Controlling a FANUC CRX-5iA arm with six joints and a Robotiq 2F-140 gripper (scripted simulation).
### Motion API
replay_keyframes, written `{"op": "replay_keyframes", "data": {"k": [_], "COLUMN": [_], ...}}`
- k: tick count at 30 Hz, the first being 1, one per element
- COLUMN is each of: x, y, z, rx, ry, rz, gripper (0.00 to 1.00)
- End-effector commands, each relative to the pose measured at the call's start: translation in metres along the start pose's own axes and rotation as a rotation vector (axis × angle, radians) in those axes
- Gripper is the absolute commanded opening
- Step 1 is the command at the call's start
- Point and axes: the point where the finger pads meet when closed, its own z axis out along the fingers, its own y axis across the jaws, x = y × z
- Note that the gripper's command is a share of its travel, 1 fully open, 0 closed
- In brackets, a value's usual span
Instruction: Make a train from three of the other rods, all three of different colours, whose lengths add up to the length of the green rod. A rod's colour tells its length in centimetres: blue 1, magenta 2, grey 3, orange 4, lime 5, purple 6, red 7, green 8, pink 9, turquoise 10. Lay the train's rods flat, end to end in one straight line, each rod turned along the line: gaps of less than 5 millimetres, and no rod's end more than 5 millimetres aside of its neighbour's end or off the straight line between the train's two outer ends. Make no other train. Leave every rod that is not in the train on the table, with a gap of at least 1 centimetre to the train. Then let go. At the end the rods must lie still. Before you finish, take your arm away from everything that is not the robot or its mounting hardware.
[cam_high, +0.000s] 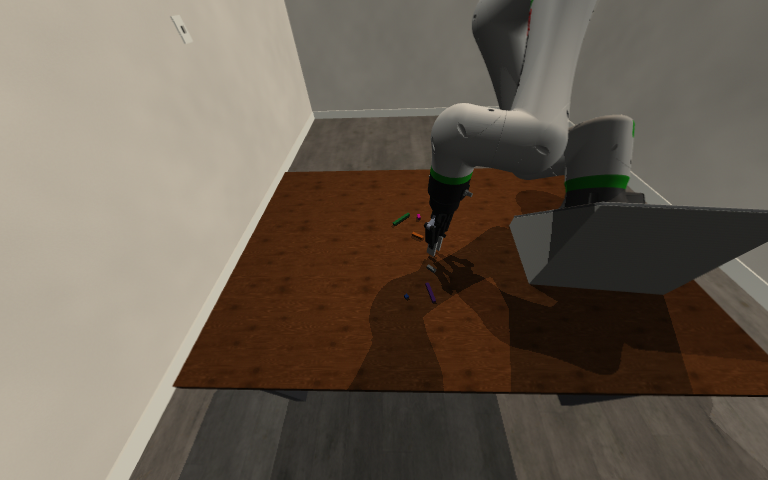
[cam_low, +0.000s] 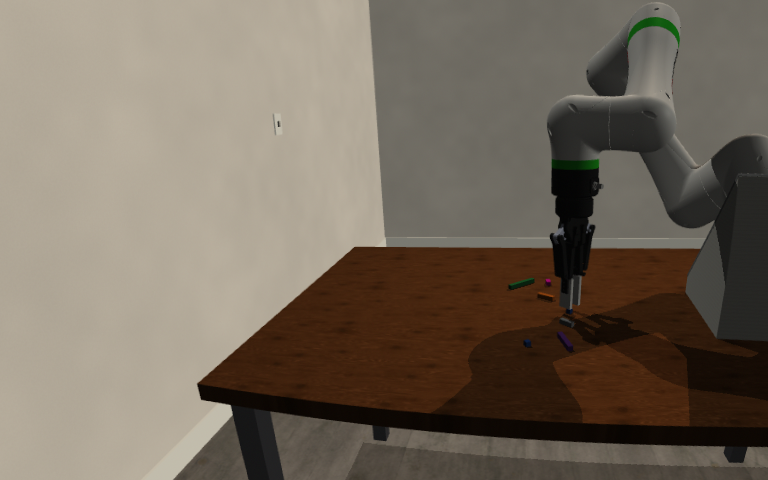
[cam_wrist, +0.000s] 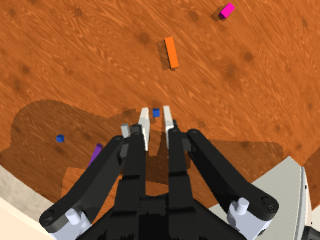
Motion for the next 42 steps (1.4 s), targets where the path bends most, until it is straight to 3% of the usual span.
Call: {"op": "replay_keyframes", "data": {"k": [1,21,42], "x": [0.000,0.000,0.000], "y": [0.000,0.000,0.000], "z": [0.001,0.015,0.016], "rx": [0.000,0.000,0.000], "ry": [0.000,0.000,0.000], "rz": [0.000,0.000,0.000], "gripper": [0.15,0.15,0.15]}}
